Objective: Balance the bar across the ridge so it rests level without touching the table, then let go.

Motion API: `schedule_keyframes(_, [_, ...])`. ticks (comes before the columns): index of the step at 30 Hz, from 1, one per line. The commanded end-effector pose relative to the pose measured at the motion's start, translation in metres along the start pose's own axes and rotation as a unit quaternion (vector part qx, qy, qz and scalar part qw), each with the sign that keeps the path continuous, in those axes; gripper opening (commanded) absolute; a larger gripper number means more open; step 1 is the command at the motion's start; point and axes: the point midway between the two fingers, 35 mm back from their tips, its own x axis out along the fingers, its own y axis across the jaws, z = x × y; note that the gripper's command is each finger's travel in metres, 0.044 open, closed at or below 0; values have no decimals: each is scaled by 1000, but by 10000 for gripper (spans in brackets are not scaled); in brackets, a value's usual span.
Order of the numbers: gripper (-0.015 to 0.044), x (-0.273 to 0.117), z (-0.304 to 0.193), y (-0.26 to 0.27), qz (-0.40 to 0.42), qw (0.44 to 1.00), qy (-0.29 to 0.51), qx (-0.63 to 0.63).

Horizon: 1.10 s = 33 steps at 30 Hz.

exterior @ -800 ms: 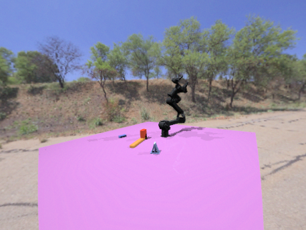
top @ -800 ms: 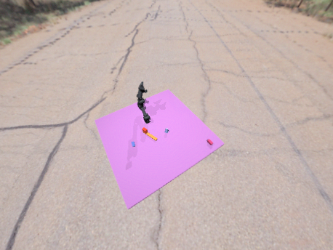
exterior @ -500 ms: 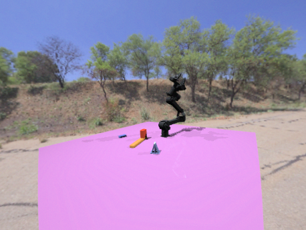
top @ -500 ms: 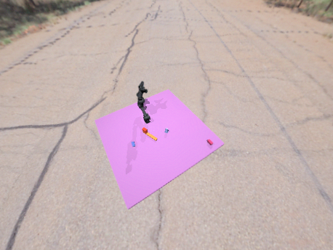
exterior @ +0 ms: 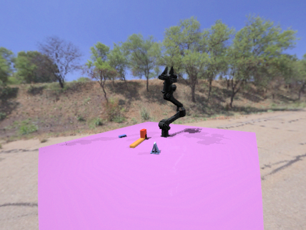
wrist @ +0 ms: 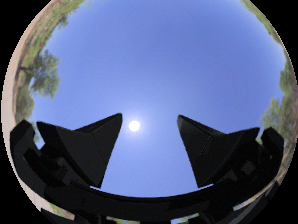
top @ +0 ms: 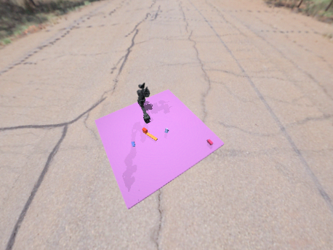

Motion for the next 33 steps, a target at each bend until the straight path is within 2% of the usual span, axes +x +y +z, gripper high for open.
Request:
schedule_keyframes(1, [315,7,-10,39,69,996,19,46])
schedule_keyframes(6, [315,8,-20,89,154,982,47,97])
schedule_keyframes(17, [315,-4,-30,164,262,950,82,151])
schedule_keyframes(25, [315,-30,-38,231,382,887,141,218])
schedule_keyframes(33, [315,-70,-40,288,491,801,206,272])
